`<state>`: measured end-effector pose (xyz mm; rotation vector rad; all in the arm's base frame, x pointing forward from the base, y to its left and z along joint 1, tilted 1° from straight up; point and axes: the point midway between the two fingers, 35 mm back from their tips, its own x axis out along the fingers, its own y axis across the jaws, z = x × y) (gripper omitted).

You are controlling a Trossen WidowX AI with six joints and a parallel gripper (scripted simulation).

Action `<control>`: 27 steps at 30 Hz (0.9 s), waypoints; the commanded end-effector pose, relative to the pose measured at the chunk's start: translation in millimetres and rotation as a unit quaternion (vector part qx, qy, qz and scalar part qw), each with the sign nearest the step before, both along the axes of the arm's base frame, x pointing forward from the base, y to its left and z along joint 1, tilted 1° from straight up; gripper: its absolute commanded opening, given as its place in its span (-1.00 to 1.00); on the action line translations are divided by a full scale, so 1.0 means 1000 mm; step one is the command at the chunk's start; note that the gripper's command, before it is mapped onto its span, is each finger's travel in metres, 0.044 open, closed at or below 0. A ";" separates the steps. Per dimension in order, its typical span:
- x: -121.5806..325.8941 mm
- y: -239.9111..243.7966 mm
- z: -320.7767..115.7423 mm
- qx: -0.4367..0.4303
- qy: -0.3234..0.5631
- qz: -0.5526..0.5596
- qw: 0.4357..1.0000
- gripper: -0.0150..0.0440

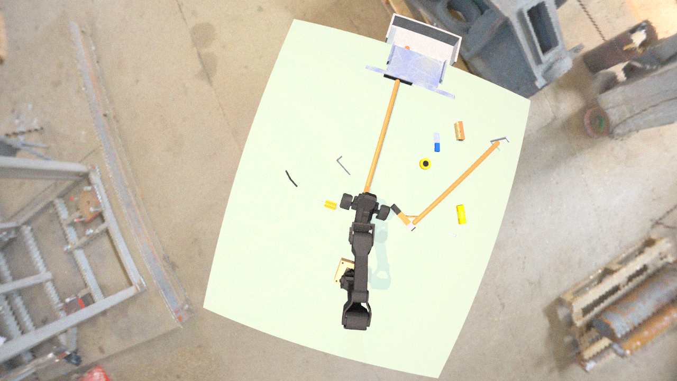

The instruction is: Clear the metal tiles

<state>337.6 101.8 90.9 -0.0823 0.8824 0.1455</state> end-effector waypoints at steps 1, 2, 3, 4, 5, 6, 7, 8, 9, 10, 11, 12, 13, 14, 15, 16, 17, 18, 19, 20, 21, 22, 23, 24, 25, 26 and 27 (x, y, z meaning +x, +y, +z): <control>-0.002 -0.002 0.005 0.003 -0.012 -0.003 1.000 -0.49; -0.004 -0.002 0.005 0.003 -0.012 -0.003 1.000 -0.49; -0.005 -0.003 0.004 0.003 -0.012 -0.003 1.000 -0.49; -0.007 -0.003 0.004 0.003 -0.012 -0.003 1.000 -0.49; -0.008 -0.004 0.003 0.003 -0.012 -0.003 1.000 -0.49; -0.010 -0.004 0.003 0.003 -0.012 -0.003 1.000 -0.49; -0.011 -0.005 0.002 0.003 -0.012 -0.003 1.000 -0.49; -0.013 -0.005 0.002 0.003 -0.012 -0.003 1.000 -0.49; -0.014 -0.006 0.001 0.003 -0.012 -0.003 1.000 -0.49; -0.016 -0.006 0.001 0.003 -0.012 -0.003 1.000 -0.49; -0.017 -0.007 0.000 0.003 -0.012 -0.003 1.000 -0.49; -0.019 -0.007 0.000 0.003 -0.012 -0.003 1.000 -0.49; -0.019 -0.007 0.000 0.003 -0.012 -0.003 1.000 -0.49; -0.019 -0.008 0.000 0.003 -0.012 -0.003 1.000 -0.49; -0.019 -0.009 0.000 0.003 -0.012 -0.003 1.000 -0.49; -0.019 -0.009 0.000 0.002 -0.011 -0.003 1.000 -0.49; -0.019 -0.010 -0.001 0.002 -0.011 -0.003 1.000 -0.49; -0.019 -0.012 -0.001 0.002 -0.011 -0.004 1.000 -0.49; -0.019 -0.013 -0.001 0.002 -0.011 -0.004 1.000 -0.49; -0.019 -0.014 -0.001 0.002 -0.010 -0.004 1.000 -0.49; -0.019 -0.016 -0.001 0.002 -0.010 -0.004 1.000 -0.49; -0.019 -0.017 -0.001 0.002 -0.010 -0.004 1.000 -0.49; -0.019 -0.018 -0.001 0.001 -0.010 -0.004 1.000 -0.49; -0.019 -0.020 -0.001 0.001 -0.010 -0.004 1.000 -0.49; -0.020 -0.021 -0.002 0.001 -0.009 -0.005 1.000 -0.49; -0.020 -0.022 -0.002 0.001 -0.009 -0.005 1.000 -0.49; -0.020 -0.024 -0.002 0.001 -0.009 -0.005 1.000 -0.49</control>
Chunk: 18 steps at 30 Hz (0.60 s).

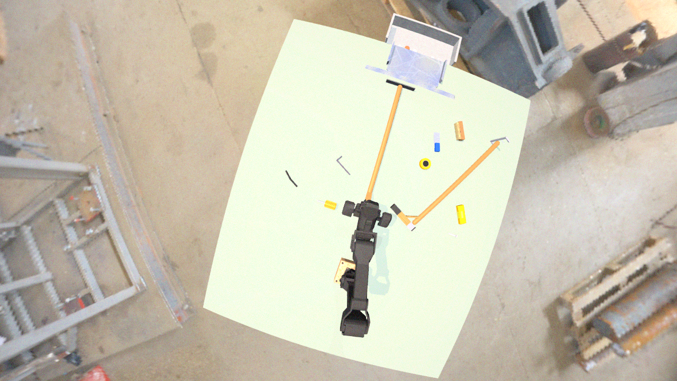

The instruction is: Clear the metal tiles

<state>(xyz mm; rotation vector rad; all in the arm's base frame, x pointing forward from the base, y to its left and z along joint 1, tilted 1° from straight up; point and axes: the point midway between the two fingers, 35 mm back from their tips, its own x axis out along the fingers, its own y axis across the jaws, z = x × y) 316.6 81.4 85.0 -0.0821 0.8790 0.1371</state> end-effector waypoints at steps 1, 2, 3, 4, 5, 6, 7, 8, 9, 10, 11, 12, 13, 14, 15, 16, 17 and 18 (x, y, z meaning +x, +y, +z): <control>0.001 -0.005 0.004 0.002 -0.007 -0.001 1.000 -0.49; 0.001 -0.006 0.004 0.002 -0.007 -0.002 1.000 -0.49; 0.001 -0.007 0.004 0.002 -0.006 -0.002 1.000 -0.49; 0.001 -0.009 0.004 0.002 -0.006 -0.002 1.000 -0.49; 0.001 -0.010 0.003 0.002 -0.006 -0.002 1.000 -0.49; 0.000 -0.011 0.003 0.002 -0.006 -0.002 1.000 -0.49; 0.000 -0.013 0.003 0.002 -0.006 -0.002 1.000 -0.49; 0.000 -0.014 0.003 0.001 -0.006 -0.003 1.000 -0.49; 0.000 -0.015 0.003 0.001 -0.005 -0.003 1.000 -0.49; 0.000 -0.016 0.003 0.001 -0.005 -0.003 1.000 -0.49; 0.000 -0.018 0.003 0.001 -0.005 -0.003 1.000 -0.49; -0.001 -0.019 0.002 0.001 -0.005 -0.003 1.000 -0.49; -0.001 -0.020 0.002 0.001 -0.005 -0.003 1.000 -0.49; -0.001 -0.022 0.002 0.001 -0.005 -0.003 1.000 -0.49; -0.001 -0.023 0.002 0.001 -0.005 -0.004 1.000 -0.49; -0.001 -0.024 0.002 0.001 -0.004 -0.004 1.000 -0.49; -0.002 -0.026 0.002 0.001 -0.004 -0.004 1.000 -0.49; -0.002 -0.027 0.002 0.000 -0.004 -0.004 1.000 -0.49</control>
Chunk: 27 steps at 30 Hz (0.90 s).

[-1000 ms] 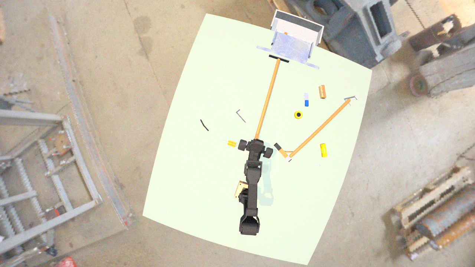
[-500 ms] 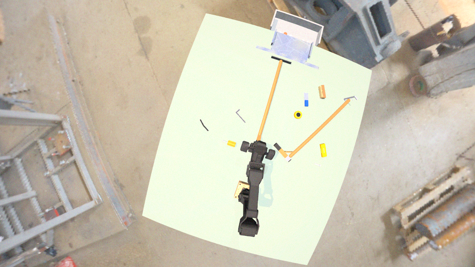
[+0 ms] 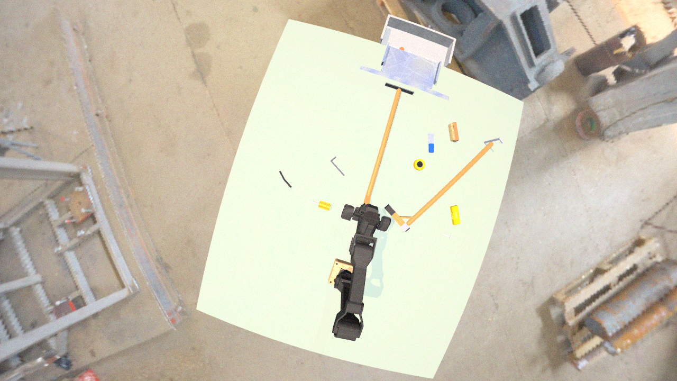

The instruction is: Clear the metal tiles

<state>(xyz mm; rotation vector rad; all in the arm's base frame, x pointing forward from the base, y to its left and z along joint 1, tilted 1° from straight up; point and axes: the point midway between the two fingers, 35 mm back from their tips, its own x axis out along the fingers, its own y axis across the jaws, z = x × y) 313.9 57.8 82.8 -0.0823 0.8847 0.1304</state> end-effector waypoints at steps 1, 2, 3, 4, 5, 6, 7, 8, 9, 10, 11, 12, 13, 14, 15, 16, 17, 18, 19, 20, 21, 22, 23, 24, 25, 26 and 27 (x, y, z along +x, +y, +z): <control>0.001 -0.003 0.004 0.002 -0.007 -0.001 1.000 -0.49; 0.001 -0.004 0.004 0.002 -0.007 -0.001 1.000 -0.49; 0.001 -0.004 0.004 0.002 -0.006 -0.001 1.000 -0.49; 0.001 -0.005 0.004 0.002 -0.006 -0.002 1.000 -0.49; 0.001 -0.006 0.004 0.002 -0.006 -0.002 1.000 -0.49; 0.001 -0.007 0.004 0.001 -0.005 -0.002 1.000 -0.49; 0.001 -0.007 0.004 0.001 -0.005 -0.002 1.000 -0.49; 0.001 -0.007 0.004 0.001 -0.005 -0.002 1.000 -0.49; 0.002 -0.007 0.004 0.001 -0.005 -0.002 1.000 -0.49; 0.003 -0.007 0.004 0.001 -0.005 -0.003 1.000 -0.49; 0.005 -0.008 0.004 0.001 -0.005 -0.003 1.000 -0.49; 0.006 -0.008 0.004 0.001 -0.006 -0.003 1.000 -0.49; 0.008 -0.008 0.005 0.001 -0.006 -0.003 1.000 -0.49; 0.009 -0.008 0.005 0.001 -0.006 -0.003 1.000 -0.49; 0.011 -0.008 0.005 0.001 -0.006 -0.003 1.000 -0.49; 0.012 -0.008 0.005 0.001 -0.006 -0.003 1.000 -0.49; 0.014 -0.007 0.005 0.001 -0.006 -0.003 1.000 -0.49; 0.015 -0.007 0.006 0.001 -0.006 -0.003 1.000 -0.49; 0.017 -0.007 0.006 0.001 -0.006 -0.003 1.000 -0.49; 0.019 -0.007 0.006 0.001 -0.006 -0.004 1.000 -0.49; 0.020 -0.007 0.006 0.001 -0.006 -0.004 1.000 -0.49; 0.022 -0.007 0.006 0.001 -0.006 -0.004 1.000 -0.49; 0.024 -0.007 0.006 0.001 -0.006 -0.004 1.000 -0.49; 0.025 -0.007 0.007 0.001 -0.006 -0.004 1.000 -0.49; 0.027 -0.007 0.007 0.001 -0.006 -0.004 1.000 -0.49; 0.028 -0.007 0.007 0.001 -0.006 -0.004 1.000 -0.49; 0.030 -0.007 0.007 0.001 -0.006 -0.004 1.000 -0.49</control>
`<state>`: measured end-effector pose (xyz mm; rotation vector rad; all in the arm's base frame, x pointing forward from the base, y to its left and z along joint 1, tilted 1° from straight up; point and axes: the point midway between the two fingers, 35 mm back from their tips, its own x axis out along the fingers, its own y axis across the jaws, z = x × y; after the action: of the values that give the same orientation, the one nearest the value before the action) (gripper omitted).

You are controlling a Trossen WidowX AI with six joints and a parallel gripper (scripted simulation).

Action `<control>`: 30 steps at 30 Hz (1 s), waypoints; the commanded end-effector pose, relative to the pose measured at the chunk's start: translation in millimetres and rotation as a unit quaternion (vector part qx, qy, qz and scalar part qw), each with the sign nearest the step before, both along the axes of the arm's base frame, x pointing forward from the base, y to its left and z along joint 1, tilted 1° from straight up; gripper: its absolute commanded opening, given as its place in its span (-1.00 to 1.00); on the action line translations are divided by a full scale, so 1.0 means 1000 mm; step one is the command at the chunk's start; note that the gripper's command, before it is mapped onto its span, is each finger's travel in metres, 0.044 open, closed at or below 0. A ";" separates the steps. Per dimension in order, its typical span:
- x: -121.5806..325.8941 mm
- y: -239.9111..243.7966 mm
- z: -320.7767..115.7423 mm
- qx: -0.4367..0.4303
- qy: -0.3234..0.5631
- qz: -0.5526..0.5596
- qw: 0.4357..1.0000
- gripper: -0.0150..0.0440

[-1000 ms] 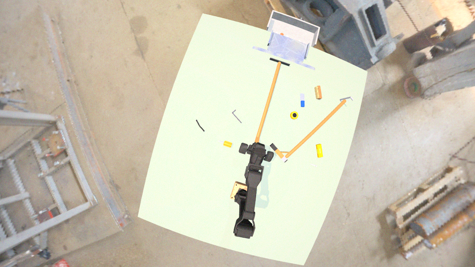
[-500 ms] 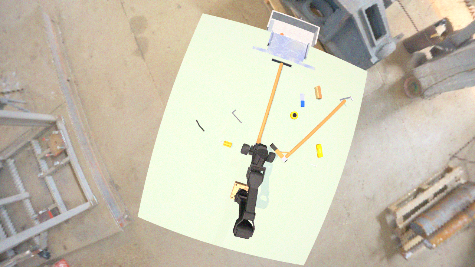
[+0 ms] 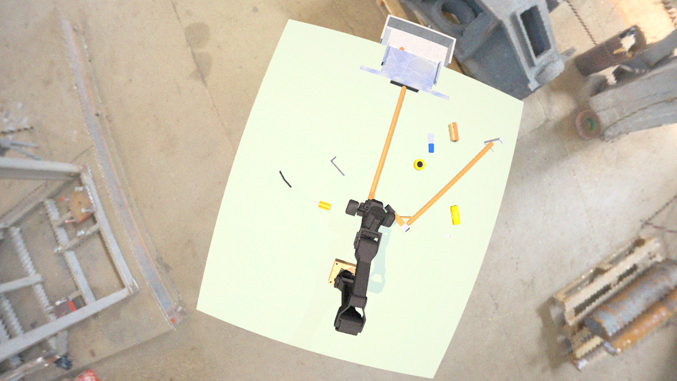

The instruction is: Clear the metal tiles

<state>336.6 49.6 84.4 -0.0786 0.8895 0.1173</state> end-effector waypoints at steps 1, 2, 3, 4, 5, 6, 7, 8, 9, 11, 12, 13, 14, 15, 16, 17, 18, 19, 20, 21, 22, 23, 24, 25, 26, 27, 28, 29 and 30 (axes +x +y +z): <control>0.009 0.001 0.005 0.002 -0.008 0.002 1.000 -0.49; 0.011 0.002 0.005 0.002 -0.008 0.002 1.000 -0.49; 0.012 0.002 0.005 0.002 -0.009 0.002 1.000 -0.49; 0.014 0.002 0.005 0.002 -0.009 0.002 1.000 -0.49; 0.016 0.002 0.005 0.002 -0.009 0.002 1.000 -0.49; 0.017 0.002 0.005 0.002 -0.009 0.002 1.000 -0.49; 0.019 0.002 0.005 0.002 -0.009 0.002 1.000 -0.49; 0.020 0.003 0.005 0.002 -0.009 0.001 1.000 -0.49; 0.022 0.003 0.005 0.002 -0.009 0.001 1.000 -0.49; 0.025 0.003 0.005 0.002 -0.009 0.001 1.000 -0.49; 0.027 0.004 0.005 0.002 -0.009 0.001 1.000 -0.49; 0.029 0.004 0.005 0.002 -0.009 0.001 1.000 -0.49; 0.030 0.004 0.005 0.002 -0.009 0.001 1.000 -0.49; 0.032 0.004 0.005 0.002 -0.009 0.001 1.000 -0.49; 0.033 0.005 0.005 0.002 -0.009 0.001 1.000 -0.49; 0.035 0.005 0.005 0.002 -0.009 0.000 1.000 -0.49; 0.037 0.005 0.005 0.002 -0.009 0.000 1.000 -0.49; 0.037 0.005 0.005 0.002 -0.009 0.000 1.000 -0.49; 0.038 0.006 0.005 0.002 -0.009 0.000 1.000 -0.49; 0.038 0.006 0.005 0.002 -0.009 0.000 1.000 -0.49; 0.040 0.006 0.005 0.002 -0.009 0.000 1.000 -0.49; 0.041 0.006 0.005 0.002 -0.009 0.000 1.000 -0.49; 0.043 0.006 0.005 0.002 -0.010 0.000 1.000 -0.49; 0.044 0.007 0.006 0.002 -0.010 0.000 1.000 -0.49; 0.046 0.007 0.006 0.002 -0.010 0.000 1.000 -0.49; 0.048 0.007 0.006 0.002 -0.010 0.000 1.000 -0.49; 0.050 0.007 0.006 0.002 -0.010 0.000 1.000 -0.49; 0.052 0.008 0.006 0.002 -0.010 0.000 1.000 -0.49; 0.054 0.008 0.006 0.002 -0.010 0.000 1.000 -0.49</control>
<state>382.8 56.1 86.5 -0.0779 0.8840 0.1163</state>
